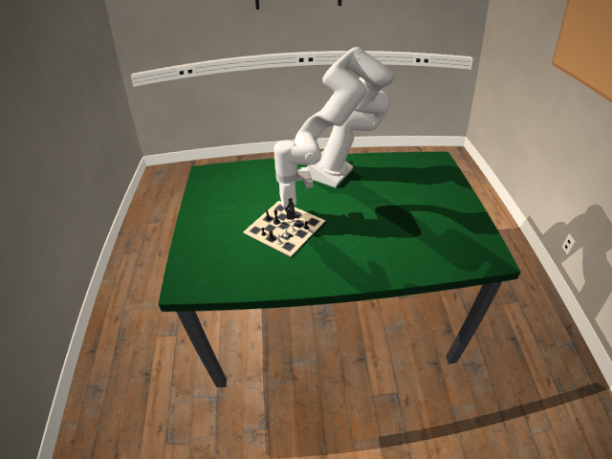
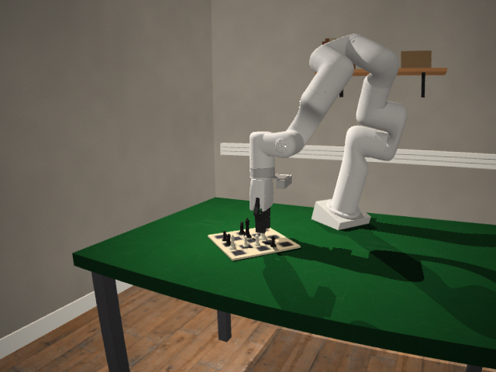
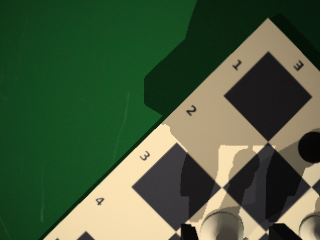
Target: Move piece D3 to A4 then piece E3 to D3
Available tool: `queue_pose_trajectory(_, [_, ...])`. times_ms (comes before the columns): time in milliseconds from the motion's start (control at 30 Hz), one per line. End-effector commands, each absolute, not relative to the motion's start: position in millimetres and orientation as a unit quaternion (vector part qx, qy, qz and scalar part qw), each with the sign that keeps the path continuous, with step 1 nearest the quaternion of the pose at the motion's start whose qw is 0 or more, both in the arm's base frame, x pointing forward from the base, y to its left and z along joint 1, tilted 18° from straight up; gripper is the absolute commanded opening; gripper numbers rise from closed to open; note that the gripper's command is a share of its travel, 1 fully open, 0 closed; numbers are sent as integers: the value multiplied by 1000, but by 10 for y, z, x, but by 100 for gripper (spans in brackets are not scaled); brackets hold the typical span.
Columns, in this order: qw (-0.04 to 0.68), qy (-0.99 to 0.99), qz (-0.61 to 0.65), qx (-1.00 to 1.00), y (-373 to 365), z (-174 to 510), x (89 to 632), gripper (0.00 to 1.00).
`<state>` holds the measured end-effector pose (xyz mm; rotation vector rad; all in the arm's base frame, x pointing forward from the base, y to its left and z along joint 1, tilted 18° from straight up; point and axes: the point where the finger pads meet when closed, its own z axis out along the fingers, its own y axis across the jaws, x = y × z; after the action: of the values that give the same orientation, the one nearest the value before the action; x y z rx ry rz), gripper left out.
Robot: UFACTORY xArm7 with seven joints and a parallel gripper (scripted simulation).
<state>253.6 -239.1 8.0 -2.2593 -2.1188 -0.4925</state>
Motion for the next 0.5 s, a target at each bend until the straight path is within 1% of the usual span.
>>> queue_pose_trajectory(0, [1,-675,-157,-721,-2404,88,2541,43])
queue_pose_trajectory(200, [1,-675,-157,-721,-2417,146,2527,43])
queue_pose_trajectory(467, [1,-675,-157,-721,-2480,426,2461,43])
